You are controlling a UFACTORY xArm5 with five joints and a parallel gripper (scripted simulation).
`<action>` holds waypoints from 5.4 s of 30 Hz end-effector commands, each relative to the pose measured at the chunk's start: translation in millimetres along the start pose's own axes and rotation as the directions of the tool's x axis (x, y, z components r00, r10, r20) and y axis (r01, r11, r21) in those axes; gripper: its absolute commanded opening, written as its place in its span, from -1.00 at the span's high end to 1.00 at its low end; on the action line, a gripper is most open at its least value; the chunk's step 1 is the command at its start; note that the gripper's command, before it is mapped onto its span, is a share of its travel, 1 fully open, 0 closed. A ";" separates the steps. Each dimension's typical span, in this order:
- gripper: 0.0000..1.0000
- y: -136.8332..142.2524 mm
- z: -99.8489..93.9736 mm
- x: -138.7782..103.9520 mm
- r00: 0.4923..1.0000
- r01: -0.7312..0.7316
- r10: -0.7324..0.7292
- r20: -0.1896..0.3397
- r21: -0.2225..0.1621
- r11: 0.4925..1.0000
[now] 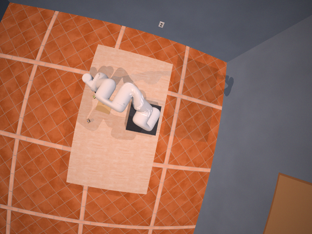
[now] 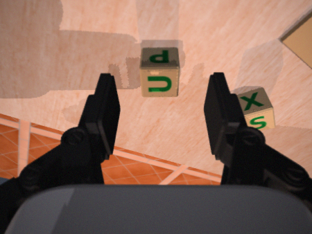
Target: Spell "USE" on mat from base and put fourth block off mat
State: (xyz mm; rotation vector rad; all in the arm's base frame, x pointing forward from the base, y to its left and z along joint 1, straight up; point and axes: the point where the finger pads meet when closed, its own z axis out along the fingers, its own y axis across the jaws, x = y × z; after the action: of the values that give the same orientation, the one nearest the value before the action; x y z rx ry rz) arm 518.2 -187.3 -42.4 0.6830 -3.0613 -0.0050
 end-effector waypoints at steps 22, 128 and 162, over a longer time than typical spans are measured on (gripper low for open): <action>-0.26 -1.2 -0.8 -1.2 1.000 0.000 0.000 0.003 0.003 1.000; -0.26 -2.4 28.7 -2.4 1.000 0.000 0.000 0.003 0.003 1.000; 0.16 -2.4 28.7 -2.4 1.000 0.000 0.000 0.003 0.003 1.000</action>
State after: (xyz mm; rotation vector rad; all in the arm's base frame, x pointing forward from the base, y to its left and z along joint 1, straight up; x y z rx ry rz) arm 519.7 -187.8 -72.7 0.6830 -3.0613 -0.0049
